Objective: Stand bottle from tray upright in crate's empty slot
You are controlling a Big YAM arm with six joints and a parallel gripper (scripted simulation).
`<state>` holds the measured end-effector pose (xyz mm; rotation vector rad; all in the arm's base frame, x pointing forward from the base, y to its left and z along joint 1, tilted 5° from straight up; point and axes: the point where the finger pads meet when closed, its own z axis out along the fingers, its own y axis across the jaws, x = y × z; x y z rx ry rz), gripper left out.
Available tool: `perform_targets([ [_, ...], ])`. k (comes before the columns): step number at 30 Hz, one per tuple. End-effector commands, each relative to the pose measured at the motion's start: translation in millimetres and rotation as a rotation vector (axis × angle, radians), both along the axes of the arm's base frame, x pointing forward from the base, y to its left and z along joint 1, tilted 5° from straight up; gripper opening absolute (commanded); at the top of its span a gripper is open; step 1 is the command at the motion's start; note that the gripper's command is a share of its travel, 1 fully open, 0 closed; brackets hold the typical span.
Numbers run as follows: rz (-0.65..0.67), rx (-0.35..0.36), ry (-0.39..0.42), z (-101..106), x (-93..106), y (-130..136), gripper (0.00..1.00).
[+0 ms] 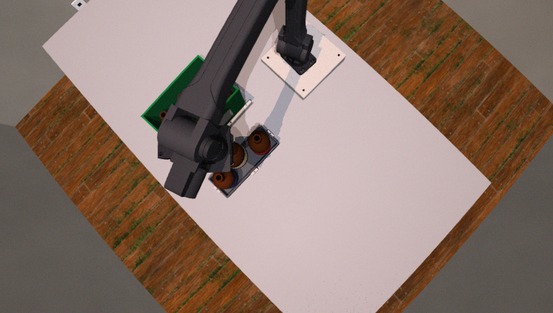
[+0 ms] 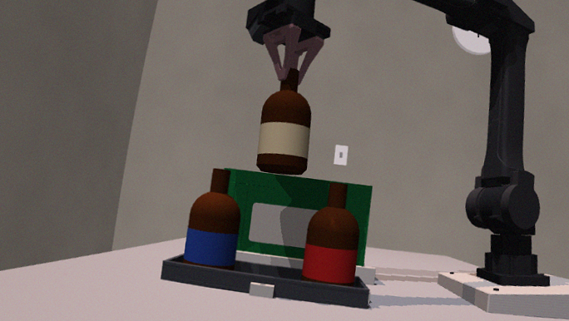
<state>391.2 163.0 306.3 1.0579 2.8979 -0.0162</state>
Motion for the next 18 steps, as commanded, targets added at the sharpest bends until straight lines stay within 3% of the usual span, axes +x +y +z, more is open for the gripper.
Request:
perform_targets([
  [1,-0.002,0.039,-0.096,47.7,5.9,7.8,0.0],
  [18,-0.001,0.04,-0.098,52.4,4.5,7.7,0.0],
])
